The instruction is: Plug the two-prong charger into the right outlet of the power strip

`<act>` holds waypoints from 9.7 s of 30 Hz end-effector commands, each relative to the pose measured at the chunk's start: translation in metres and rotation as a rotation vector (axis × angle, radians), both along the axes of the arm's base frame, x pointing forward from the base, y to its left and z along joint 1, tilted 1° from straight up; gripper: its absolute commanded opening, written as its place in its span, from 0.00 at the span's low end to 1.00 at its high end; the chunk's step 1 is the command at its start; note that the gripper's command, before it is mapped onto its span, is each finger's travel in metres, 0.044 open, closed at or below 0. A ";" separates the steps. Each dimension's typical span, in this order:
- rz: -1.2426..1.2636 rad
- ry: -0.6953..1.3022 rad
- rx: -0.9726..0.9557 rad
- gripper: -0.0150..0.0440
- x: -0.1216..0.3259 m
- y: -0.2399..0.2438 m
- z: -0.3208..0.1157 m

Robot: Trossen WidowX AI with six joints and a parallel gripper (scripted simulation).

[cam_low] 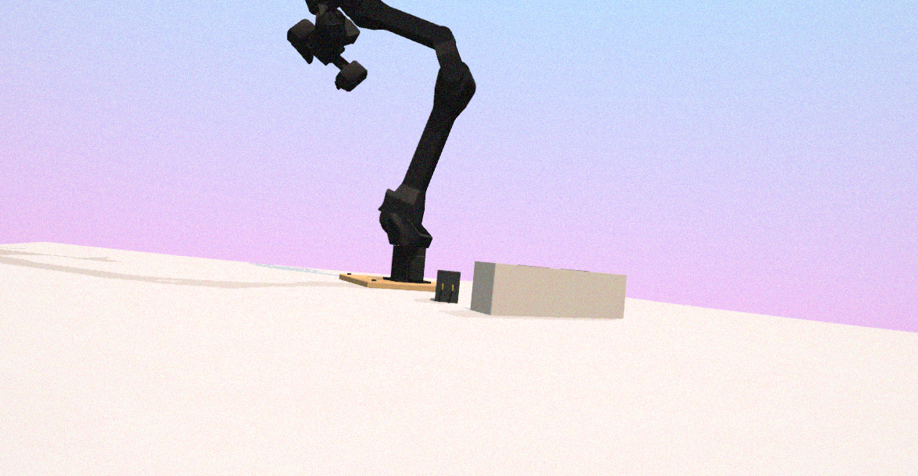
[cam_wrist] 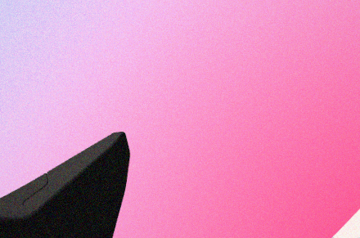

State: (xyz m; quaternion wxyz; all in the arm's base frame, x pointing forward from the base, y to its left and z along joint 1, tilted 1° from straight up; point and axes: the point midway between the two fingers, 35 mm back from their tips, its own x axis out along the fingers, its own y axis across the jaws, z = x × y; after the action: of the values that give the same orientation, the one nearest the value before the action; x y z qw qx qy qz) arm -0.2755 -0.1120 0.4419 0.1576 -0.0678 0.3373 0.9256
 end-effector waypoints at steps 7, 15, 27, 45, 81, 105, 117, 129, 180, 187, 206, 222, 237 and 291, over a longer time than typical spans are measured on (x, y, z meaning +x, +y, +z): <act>0.187 -0.071 0.072 1.00 0.013 -0.044 -0.021; 0.333 -0.119 0.128 1.00 0.030 -0.077 -0.038; 0.548 -0.181 0.211 1.00 0.065 -0.120 -0.063; 0.864 -0.254 0.356 1.00 0.130 -0.171 -0.101; 1.505 -0.329 0.775 1.00 0.289 -0.197 -0.183; 1.909 -0.339 1.103 1.00 0.388 -0.156 -0.237; 2.090 -0.323 1.280 1.00 0.425 -0.121 -0.260; 2.256 -0.304 1.466 1.00 0.455 -0.080 -0.283; 2.652 -0.157 2.225 1.00 0.482 0.077 -0.350; 2.652 -0.157 2.225 1.00 0.482 0.076 -0.359; 2.652 -0.157 2.225 1.00 0.484 0.075 -0.388; 2.646 -0.154 2.224 0.87 0.483 0.075 -0.404; 2.646 -0.154 2.224 0.37 0.483 0.075 -0.403; 2.793 0.338 2.500 0.25 0.485 0.120 -0.389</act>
State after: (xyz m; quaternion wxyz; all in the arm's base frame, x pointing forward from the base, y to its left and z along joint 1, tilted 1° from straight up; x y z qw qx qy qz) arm 0.2073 0.0076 0.0528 0.6865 0.0449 0.7240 -0.0500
